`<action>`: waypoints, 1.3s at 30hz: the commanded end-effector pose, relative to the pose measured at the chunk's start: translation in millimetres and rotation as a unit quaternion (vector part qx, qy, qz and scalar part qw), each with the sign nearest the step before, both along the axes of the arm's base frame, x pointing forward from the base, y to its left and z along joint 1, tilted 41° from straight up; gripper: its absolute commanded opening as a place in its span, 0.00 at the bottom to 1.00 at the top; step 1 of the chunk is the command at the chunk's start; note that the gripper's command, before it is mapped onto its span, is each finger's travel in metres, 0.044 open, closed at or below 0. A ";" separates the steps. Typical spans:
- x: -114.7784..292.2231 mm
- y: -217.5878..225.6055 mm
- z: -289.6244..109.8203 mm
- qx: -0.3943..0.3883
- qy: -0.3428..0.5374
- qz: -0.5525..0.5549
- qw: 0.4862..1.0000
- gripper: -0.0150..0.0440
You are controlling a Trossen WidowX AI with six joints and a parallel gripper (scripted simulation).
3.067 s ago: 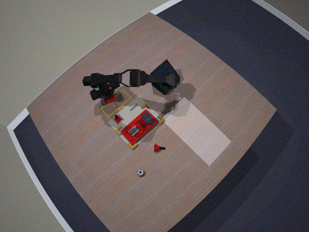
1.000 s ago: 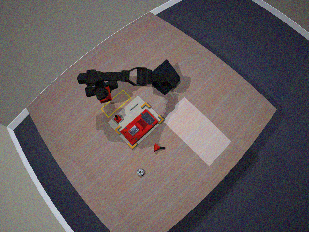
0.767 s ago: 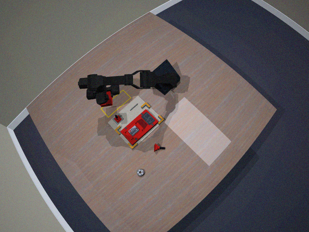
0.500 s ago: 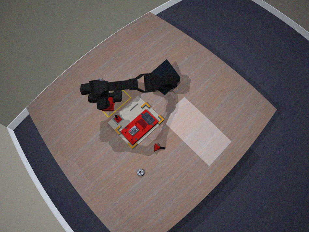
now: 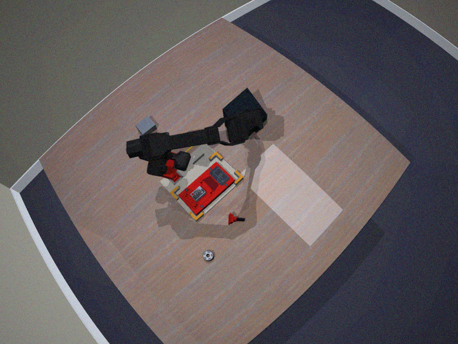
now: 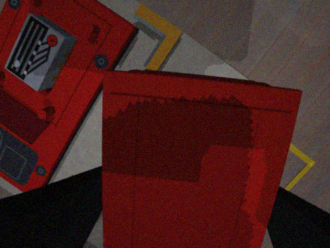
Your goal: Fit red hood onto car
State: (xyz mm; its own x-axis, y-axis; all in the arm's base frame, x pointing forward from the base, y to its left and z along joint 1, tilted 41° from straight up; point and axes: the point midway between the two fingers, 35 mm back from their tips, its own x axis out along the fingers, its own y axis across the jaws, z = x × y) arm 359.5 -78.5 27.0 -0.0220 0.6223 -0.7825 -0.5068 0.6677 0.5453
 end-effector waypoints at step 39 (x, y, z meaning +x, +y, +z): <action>-16.6 119.6 58.9 0.012 0.172 -0.200 0.965 0.25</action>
State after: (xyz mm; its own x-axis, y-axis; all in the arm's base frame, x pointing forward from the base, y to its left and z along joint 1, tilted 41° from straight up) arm 344.9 32.8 91.2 -0.0280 0.6495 -0.7598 0.0003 0.7601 0.6498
